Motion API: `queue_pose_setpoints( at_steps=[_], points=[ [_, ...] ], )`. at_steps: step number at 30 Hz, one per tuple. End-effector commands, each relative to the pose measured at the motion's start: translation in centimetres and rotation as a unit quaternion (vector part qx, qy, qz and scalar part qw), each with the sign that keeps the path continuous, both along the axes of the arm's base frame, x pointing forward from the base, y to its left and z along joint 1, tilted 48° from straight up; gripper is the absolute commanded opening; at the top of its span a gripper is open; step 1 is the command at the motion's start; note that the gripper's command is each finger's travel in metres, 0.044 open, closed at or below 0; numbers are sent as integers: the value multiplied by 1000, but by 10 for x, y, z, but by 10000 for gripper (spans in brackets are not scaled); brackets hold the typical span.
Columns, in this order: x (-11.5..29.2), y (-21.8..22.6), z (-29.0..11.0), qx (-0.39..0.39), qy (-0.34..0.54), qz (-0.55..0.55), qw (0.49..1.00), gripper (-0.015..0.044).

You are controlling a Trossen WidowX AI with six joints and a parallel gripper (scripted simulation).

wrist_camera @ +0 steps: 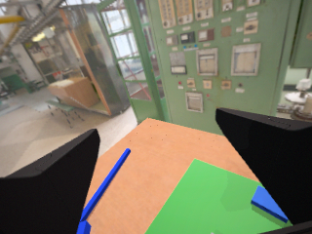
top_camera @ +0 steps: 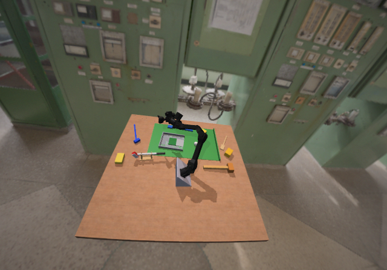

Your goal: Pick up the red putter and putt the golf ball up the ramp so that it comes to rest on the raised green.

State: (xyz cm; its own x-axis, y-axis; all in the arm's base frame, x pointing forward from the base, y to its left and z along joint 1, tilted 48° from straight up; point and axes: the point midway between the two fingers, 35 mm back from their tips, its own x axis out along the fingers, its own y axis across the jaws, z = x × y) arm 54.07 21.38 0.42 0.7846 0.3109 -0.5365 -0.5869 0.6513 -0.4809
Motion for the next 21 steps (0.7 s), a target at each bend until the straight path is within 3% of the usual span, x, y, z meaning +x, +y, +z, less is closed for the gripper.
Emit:
queue_pose_setpoints(
  at_steps=[1, 11, 21],
  points=[
    [-56, -1, -56, -100, 118, 15, 988, 440],
    [-182, -35, -121, -313, 323, 70, 890, 440],
    [-287, -90, -115, -504, 463, 145, 715, 440]
  ],
)
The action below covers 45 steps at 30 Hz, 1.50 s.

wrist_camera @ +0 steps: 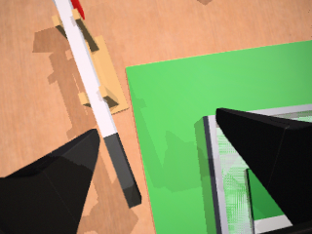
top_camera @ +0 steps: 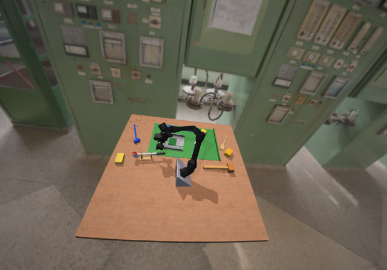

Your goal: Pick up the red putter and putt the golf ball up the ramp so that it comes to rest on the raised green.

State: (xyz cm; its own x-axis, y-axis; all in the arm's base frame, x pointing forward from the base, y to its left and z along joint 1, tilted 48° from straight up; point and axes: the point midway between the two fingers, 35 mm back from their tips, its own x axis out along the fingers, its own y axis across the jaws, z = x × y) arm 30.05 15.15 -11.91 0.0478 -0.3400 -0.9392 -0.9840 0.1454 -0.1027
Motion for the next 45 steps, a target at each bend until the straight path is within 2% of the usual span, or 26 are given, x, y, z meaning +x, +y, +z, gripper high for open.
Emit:
queue_pose_setpoints(
  at_steps=[1, 11, 27, 45],
  points=[
    [-47, -28, 8, -101, 92, 54, 989, 440],
    [-47, -31, 10, -102, 92, 54, 989, 440],
    [-50, -66, -21, -103, 92, 54, 989, 440],
    [-51, -79, -33, -103, 92, 54, 989, 440]
  ],
)
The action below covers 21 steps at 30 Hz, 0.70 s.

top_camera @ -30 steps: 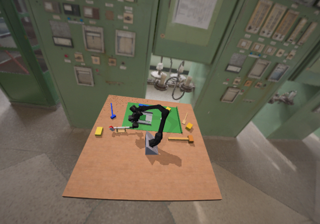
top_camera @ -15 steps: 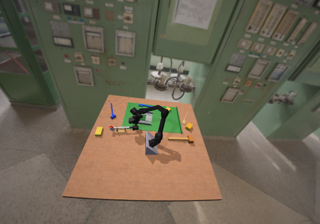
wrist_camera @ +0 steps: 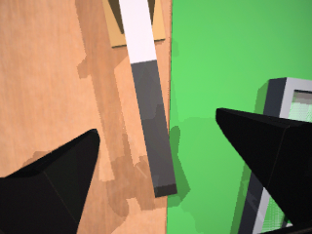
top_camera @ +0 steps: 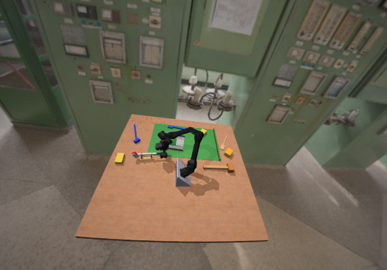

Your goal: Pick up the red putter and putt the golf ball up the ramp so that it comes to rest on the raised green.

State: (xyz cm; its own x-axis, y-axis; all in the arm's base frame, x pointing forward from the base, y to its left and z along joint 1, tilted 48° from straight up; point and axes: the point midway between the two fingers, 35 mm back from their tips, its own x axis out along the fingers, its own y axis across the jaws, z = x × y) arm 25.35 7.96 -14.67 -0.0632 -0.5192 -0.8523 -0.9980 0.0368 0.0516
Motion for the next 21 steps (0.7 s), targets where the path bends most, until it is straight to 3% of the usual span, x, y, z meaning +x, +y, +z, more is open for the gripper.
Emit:
queue_pose_setpoints(
  at_steps=[1, 9, 21],
  points=[
    [-4, -8, -6, -5, 6, 2, 1000, 440],
    [-4, -11, -9, -5, 6, 2, 1000, 440],
    [-2, -8, -7, -2, 2, -1, 1000, 125]
  ],
)
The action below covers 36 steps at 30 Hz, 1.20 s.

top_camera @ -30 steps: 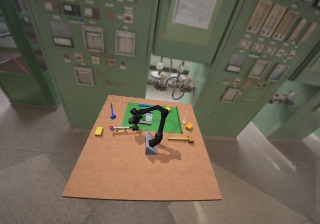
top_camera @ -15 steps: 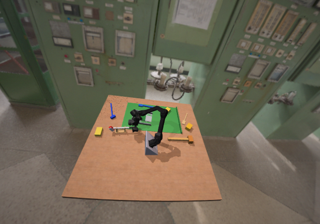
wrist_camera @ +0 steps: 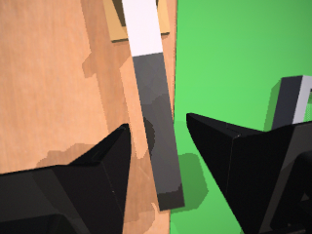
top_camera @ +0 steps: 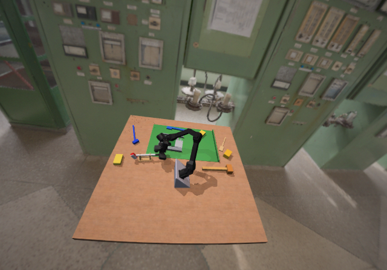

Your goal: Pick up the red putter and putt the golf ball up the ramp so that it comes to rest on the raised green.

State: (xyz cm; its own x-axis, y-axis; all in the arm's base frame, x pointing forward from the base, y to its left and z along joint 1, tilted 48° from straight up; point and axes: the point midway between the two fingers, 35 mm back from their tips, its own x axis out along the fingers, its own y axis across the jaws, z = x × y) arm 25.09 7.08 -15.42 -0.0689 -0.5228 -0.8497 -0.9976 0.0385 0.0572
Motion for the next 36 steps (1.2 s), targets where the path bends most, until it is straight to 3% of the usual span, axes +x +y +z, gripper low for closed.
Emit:
queue_pose_setpoints(
  at_steps=[1, 3, 10, 27, 36],
  points=[
    [1, 0, 0, 0, -1, 0, 1000, 99],
    [1, 0, 0, 0, -1, 0, 1000, 46],
    [1, 0, 0, 0, -1, 0, 1000, 0],
    [6, 73, 67, 3, 2, 0, 1000, 0],
    [11, 60, 77, -9, -17, -27, 999, 0]
  ],
)
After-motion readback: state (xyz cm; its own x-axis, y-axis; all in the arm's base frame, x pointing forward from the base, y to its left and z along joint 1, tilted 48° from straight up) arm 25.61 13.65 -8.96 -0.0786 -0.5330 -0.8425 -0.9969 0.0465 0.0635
